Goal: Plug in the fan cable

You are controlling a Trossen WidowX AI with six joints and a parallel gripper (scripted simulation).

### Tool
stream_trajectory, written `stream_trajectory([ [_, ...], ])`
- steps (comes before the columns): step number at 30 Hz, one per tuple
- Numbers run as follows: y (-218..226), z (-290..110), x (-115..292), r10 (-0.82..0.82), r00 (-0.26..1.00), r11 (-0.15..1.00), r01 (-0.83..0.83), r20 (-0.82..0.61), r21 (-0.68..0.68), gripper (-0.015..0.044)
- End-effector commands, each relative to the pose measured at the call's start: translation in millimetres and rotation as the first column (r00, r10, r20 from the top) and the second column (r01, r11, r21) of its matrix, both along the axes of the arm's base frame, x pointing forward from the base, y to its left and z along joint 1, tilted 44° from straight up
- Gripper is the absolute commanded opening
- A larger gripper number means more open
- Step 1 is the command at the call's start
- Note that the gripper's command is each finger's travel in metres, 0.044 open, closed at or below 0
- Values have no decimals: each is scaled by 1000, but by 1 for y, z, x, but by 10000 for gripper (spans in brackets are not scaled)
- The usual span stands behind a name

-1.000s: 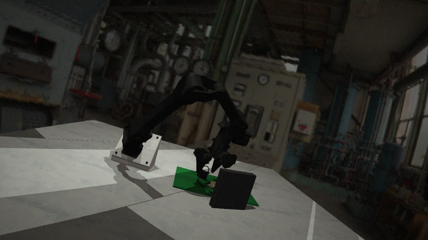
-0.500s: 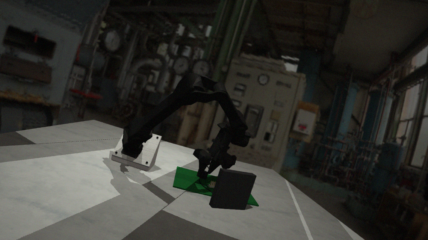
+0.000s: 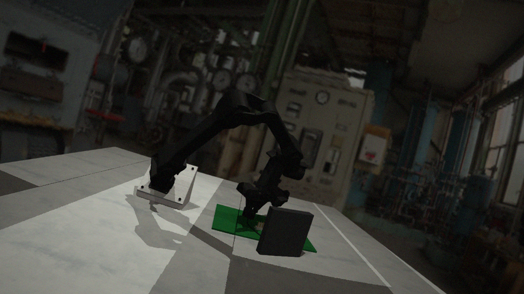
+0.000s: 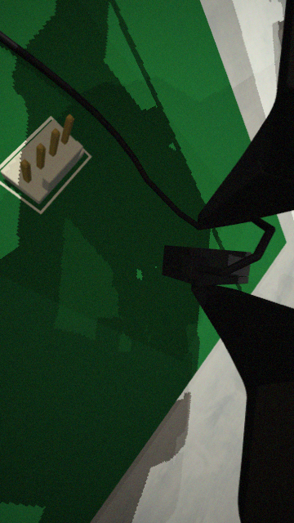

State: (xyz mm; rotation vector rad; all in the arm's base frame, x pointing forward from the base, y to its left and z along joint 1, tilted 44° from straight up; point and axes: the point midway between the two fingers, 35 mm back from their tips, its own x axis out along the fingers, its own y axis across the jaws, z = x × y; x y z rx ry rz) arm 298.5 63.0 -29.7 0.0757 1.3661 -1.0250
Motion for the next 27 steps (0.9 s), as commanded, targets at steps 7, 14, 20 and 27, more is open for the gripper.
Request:
stream_trajectory([
  [7, 0, 0, 0, -1, 1000, 1000, 1, 1, 0, 96],
  [14, 2, 2, 0, 0, 1000, 1000, 0, 1, 0, 10],
  [20, 15, 14, 2, 1, 1000, 1000, -1, 0, 1, 0],
  [27, 31, 30, 2, 3, 1000, 1000, -3, -1, 2, 0],
])
